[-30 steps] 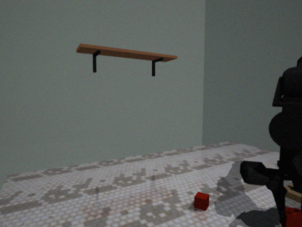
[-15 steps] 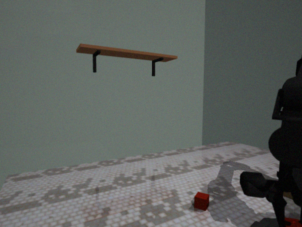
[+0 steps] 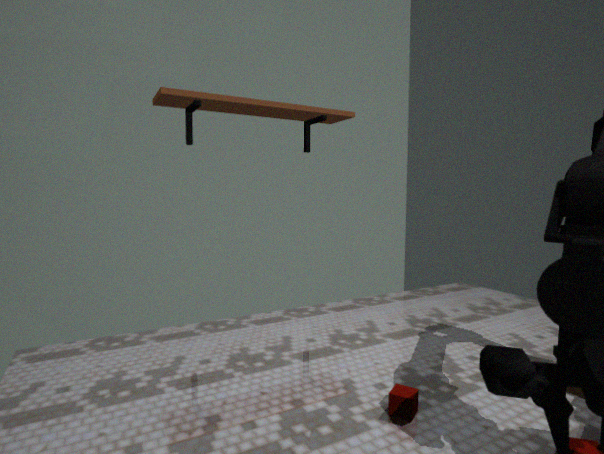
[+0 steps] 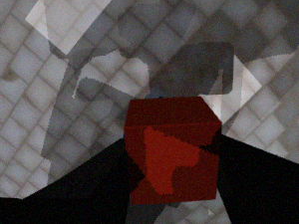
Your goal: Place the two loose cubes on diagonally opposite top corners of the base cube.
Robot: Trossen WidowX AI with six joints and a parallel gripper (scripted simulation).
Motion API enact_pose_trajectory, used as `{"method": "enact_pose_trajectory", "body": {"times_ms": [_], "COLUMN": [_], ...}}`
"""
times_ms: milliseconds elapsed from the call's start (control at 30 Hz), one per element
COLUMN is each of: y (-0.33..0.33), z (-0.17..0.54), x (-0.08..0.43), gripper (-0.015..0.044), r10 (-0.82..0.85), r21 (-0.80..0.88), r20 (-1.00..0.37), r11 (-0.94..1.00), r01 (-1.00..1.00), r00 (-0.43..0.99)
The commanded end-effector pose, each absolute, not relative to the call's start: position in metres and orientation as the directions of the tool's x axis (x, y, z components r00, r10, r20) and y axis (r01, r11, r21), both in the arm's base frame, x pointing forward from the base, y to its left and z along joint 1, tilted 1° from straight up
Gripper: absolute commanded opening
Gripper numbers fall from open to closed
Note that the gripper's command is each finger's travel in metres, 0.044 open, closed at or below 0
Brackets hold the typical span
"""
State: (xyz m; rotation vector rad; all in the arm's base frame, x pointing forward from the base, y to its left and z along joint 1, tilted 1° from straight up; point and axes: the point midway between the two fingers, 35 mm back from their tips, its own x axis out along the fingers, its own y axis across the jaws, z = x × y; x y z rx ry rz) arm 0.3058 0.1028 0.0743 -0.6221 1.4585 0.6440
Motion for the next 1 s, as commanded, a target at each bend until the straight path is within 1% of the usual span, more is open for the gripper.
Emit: {"method": "enact_pose_trajectory", "body": {"times_ms": [0,167,300,967], "y": [0.104,0.104,0.104,0.102], "z": [0.074,0.074,0.074,0.099], "x": [0.306,0.306,0.306,0.306], "gripper": [0.0105,0.0105,0.0205,0.0205], "r10": [0.023,0.023,0.023,0.020], "r21": [0.008,0.008,0.008,0.006], "r20": [-1.000,-1.000,-1.000,-1.000], "r11": [0.687,0.687,0.687,0.688], "r01": [-0.726,-0.726,-0.726,-0.726], "r00": [0.010,0.010,0.010,0.010]}}
